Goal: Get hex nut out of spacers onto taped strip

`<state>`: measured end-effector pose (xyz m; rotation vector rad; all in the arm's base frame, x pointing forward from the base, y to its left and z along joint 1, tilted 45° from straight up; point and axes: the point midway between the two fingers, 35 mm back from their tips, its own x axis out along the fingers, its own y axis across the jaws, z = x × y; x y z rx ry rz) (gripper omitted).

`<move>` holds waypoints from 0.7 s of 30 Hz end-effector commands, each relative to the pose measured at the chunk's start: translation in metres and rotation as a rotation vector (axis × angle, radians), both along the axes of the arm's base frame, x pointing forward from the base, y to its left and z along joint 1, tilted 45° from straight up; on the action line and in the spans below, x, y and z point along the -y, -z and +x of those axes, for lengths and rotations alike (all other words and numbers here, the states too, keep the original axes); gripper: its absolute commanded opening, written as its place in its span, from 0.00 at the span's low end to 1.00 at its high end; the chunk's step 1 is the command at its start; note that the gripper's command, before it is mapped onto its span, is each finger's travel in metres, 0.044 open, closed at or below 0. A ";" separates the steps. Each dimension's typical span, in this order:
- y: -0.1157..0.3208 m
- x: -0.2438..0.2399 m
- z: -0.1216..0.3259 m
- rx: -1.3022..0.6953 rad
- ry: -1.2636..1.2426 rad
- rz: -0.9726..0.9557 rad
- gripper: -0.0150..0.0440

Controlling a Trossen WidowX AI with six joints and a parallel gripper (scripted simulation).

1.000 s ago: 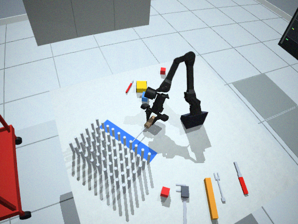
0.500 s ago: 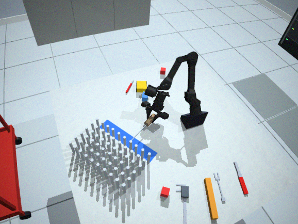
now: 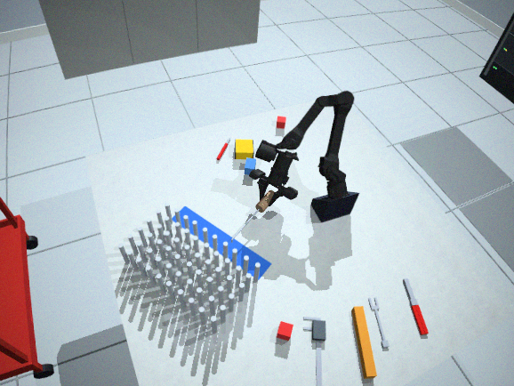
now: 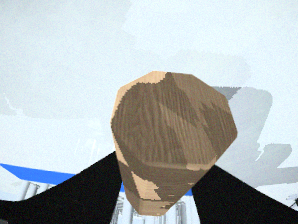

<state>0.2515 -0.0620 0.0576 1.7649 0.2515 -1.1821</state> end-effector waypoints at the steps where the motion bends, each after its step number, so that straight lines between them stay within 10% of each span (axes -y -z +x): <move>1: -0.011 -0.010 0.003 0.007 0.001 0.008 0.25; 21: -0.073 -0.073 0.004 0.008 0.008 0.012 0.25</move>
